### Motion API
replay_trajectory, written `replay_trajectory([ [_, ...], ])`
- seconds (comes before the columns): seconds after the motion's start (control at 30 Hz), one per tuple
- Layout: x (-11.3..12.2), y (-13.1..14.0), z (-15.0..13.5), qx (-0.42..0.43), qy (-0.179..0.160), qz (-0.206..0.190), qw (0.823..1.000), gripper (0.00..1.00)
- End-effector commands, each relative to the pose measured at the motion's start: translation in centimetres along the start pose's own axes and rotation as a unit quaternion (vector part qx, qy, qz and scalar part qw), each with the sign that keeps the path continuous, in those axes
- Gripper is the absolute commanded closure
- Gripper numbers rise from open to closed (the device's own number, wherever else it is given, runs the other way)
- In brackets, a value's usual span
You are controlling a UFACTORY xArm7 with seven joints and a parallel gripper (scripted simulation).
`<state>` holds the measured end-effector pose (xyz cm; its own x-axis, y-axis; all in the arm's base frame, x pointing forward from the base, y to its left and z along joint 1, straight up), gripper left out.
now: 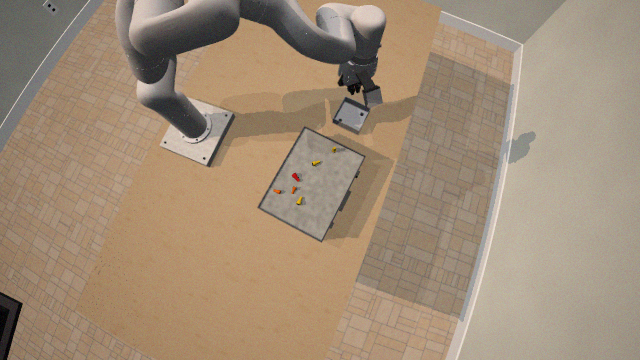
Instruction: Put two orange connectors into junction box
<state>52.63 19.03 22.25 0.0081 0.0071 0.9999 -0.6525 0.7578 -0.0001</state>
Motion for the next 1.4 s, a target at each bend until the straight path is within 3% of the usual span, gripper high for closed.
replay_trajectory([
  [0.0, -0.5, 0.0, -0.1, 0.0, -0.002, 0.001, 1.0, 0.98],
  [0.17, -3.3, 0.0, -0.1, 0.0, -0.002, 0.001, 1.0, 0.98],
  [0.23, -3.3, 0.0, -0.1, 0.0, -0.002, 0.001, 1.0, 0.98],
  [0.53, -11.1, 0.0, -0.1, 0.0, -0.002, 0.001, 1.0, 0.98],
  [0.7, -13.9, 0.0, -0.1, 0.0, -0.002, 0.001, 1.0, 0.98],
  [1.13, -14.4, 0.0, -0.1, 0.0, -0.002, 0.001, 1.0, 0.98],
  [1.17, -14.4, 0.0, -0.1, 0.0, -0.002, 0.001, 1.0, 0.74],
  [1.37, -14.4, 0.0, -0.1, 0.0, -0.002, 0.001, 1.0, 0.74],
])
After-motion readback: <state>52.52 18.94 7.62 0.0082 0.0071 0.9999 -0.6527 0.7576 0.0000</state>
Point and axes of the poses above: the point where the finger pads meet when closed, its own x axis back along the fingers, its own z axis across the jaws, y = z × x, the point moved 8 cm from there along x, back along the fingers, and after that the axes turned 4 degrees about x, right-handed, at the moved point
